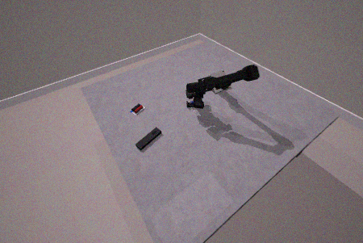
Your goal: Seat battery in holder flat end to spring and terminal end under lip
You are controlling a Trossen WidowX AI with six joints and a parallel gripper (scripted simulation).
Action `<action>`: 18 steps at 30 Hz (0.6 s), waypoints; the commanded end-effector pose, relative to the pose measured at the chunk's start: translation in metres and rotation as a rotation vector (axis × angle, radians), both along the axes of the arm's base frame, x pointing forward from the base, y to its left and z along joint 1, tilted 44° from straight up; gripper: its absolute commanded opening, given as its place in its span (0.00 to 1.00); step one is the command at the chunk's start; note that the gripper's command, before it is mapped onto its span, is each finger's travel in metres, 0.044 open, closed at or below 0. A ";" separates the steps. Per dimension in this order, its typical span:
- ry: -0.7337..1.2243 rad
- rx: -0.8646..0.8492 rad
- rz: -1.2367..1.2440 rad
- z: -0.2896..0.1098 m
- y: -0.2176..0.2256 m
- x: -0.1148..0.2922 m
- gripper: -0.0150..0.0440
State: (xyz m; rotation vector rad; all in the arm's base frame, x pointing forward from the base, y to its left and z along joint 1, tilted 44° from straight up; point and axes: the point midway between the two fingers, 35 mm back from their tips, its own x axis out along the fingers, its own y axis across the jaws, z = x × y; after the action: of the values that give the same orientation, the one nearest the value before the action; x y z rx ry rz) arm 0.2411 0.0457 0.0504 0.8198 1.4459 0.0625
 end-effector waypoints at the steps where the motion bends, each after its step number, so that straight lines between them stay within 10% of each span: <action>1: 0.029 0.017 0.020 -0.001 0.002 -0.002 0.37; 18: 0.093 0.046 0.075 -0.003 0.002 0.002 0.37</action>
State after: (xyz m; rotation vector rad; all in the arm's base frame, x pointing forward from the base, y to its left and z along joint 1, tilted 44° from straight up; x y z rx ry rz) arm 0.2443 0.0462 0.0480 0.8101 1.5391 0.1026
